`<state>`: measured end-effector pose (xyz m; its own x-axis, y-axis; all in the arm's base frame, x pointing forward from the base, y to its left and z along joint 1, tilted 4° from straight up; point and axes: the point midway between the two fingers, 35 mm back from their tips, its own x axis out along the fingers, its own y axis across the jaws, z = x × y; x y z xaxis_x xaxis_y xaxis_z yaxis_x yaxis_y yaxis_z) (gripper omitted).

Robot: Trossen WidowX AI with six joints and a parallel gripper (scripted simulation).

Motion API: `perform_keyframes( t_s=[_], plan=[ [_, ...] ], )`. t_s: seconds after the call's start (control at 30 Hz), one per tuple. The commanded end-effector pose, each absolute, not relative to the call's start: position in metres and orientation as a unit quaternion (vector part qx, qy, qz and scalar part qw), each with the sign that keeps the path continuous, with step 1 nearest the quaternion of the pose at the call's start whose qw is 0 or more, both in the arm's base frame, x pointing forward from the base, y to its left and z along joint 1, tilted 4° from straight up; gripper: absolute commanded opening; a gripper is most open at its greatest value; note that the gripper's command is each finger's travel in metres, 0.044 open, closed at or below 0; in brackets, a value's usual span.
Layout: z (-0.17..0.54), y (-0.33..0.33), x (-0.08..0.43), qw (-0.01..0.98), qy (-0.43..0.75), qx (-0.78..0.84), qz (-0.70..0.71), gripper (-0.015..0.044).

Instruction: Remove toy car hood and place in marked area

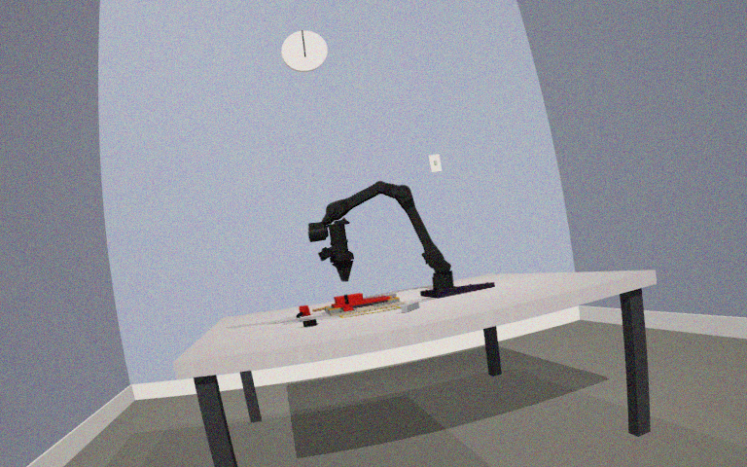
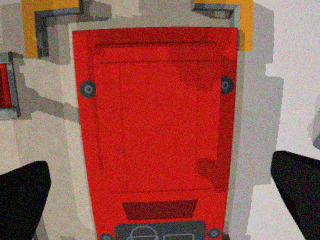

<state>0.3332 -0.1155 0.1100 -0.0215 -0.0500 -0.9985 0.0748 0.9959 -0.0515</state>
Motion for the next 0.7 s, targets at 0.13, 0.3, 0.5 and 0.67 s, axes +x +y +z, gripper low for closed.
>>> perform_keyframes(
  t_s=[0.13,0.3,0.5,0.67],
  plan=[
    [0.102,-0.116,0.332,0.697,0.715,0.009,-0.048,0.044],
    [0.097,-0.117,0.332,0.697,0.715,0.009,-0.048,0.044],
    [0.092,-0.117,0.332,0.697,0.715,0.009,-0.048,0.044],
    [0.087,-0.117,0.332,0.697,0.715,0.009,-0.048,0.044]
  ],
)
